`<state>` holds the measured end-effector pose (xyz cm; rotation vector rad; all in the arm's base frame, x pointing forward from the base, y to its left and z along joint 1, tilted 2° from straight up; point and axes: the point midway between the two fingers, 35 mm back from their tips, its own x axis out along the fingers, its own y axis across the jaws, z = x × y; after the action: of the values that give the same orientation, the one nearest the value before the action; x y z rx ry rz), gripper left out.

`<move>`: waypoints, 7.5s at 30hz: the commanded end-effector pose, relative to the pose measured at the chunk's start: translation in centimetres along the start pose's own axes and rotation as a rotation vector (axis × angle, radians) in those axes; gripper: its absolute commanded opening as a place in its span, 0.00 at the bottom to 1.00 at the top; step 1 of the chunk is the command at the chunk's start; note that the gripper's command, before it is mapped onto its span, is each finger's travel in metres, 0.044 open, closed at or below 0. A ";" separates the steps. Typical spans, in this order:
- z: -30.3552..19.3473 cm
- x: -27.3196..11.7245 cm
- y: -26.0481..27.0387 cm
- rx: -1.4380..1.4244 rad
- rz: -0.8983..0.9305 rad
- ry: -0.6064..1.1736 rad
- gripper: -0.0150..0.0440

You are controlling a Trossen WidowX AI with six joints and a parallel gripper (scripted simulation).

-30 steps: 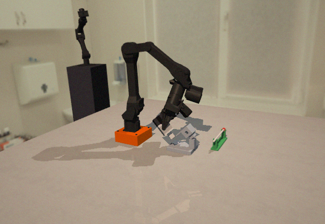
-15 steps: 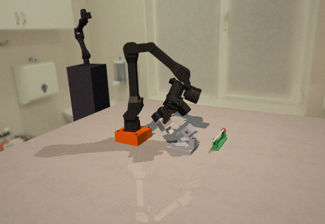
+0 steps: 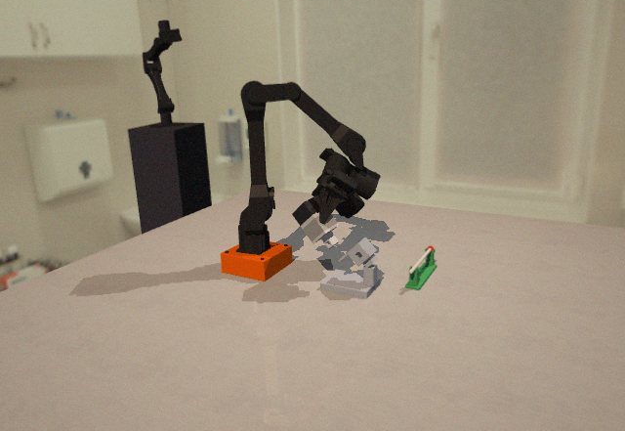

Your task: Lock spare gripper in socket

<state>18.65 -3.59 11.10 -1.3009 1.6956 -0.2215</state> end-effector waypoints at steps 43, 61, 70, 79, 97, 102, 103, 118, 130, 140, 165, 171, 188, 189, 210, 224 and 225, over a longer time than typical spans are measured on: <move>3.0 -1.3 -1.6 -0.101 -0.290 -0.062 0.25; 5.2 -0.2 -1.8 -0.100 -0.291 -0.063 0.25; 6.3 0.4 -1.9 -0.099 -0.291 -0.063 0.25; 6.2 0.3 -1.5 -0.112 -0.281 -0.062 0.25; 6.2 0.3 -1.5 -0.112 -0.281 -0.062 0.83; 6.2 0.3 -1.5 -0.112 -0.281 -0.062 1.00; 6.1 0.3 -1.5 -0.112 -0.280 -0.061 1.00; 2.8 -1.3 -1.5 -0.116 -0.283 -0.055 1.00; 0.2 -2.6 -1.5 -0.118 -0.286 -0.051 1.00; -1.4 -3.3 -1.6 -0.128 -0.285 -0.063 1.00; -4.0 -5.4 -5.1 -0.150 -0.280 -0.201 1.00; -3.6 -5.6 -4.9 -0.144 -0.279 -0.208 0.96; 2.1 -15.9 -2.4 -0.225 -0.220 -0.511 0.56; 2.8 -15.9 -2.6 -0.245 -0.184 -0.495 0.56; 17.5 -8.8 -12.5 -0.669 0.378 -0.671 0.56; 20.0 -6.7 -10.2 -0.669 0.378 -0.671 0.56; 20.3 -6.4 -9.8 -0.669 0.378 -0.671 0.56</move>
<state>40.32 5.24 11.70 -1.2686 1.4065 0.9667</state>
